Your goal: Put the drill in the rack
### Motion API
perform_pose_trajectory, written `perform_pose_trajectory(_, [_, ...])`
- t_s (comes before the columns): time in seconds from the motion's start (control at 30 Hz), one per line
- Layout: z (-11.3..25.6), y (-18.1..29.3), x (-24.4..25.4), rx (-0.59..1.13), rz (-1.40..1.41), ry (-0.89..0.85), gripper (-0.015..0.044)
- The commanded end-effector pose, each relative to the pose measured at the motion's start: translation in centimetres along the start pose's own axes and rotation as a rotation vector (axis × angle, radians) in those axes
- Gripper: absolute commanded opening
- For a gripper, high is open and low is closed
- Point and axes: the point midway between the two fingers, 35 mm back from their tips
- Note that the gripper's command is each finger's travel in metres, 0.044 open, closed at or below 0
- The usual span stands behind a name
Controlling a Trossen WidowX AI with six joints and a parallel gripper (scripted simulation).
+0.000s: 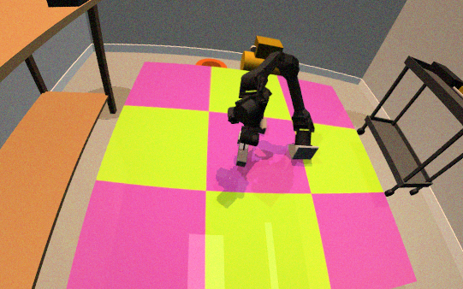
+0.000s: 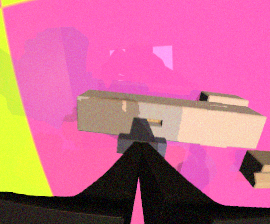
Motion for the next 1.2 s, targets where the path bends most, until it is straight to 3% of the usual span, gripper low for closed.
perform_pose_trajectory(0.0, [-1.1, 0.3, 0.0, 0.02, 0.003, 0.009, 0.0])
perform_pose_trajectory(1.17, [-2.1, 0.8, -0.1, 0.02, 0.004, 0.009, 0.0])
Point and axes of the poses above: the point midway between the two fingers, 35 mm back from their tips, its own z axis back along the fingers, its own x axis across the jaws, y = z × x, and after that the axes turned 8 degrees about z, right-handed
